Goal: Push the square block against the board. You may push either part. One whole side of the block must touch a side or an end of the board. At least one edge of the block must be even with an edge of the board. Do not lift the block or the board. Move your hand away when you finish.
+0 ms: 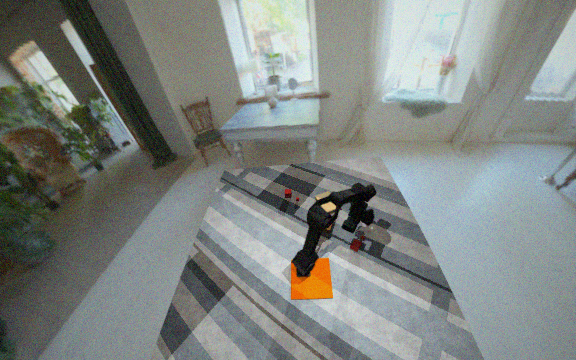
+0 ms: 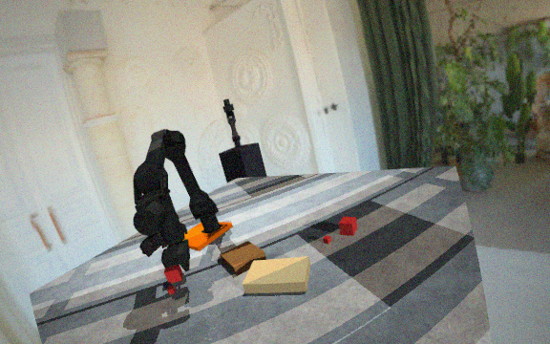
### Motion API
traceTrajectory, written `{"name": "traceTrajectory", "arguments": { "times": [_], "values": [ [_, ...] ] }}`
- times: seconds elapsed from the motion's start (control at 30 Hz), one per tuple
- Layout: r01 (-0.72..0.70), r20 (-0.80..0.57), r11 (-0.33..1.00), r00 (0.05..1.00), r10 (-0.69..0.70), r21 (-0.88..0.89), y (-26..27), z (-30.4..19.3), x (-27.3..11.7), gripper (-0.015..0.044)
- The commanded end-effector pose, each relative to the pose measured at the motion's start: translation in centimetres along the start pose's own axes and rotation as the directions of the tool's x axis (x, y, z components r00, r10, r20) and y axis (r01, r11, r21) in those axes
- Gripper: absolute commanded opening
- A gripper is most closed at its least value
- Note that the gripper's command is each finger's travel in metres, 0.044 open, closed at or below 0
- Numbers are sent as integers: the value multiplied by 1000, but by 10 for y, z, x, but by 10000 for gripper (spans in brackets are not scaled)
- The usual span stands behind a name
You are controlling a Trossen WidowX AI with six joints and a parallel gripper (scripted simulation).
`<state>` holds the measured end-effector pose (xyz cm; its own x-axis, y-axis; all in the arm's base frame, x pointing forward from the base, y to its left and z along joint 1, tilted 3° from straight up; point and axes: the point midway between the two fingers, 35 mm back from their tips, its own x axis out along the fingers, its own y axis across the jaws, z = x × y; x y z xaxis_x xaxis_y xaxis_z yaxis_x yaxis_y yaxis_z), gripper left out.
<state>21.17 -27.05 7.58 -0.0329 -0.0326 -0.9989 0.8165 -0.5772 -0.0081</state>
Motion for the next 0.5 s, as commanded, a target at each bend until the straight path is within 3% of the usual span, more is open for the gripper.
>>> {"name": "traceTrajectory", "arguments": {
  "times": [0.0,0.47],
  "values": [
    [-5,-1,992,1000,5,-123,0,-10,-2,0],
    [-8,-7,820,1000,5,-572,-3,-49,-4,0]
  ]
}}
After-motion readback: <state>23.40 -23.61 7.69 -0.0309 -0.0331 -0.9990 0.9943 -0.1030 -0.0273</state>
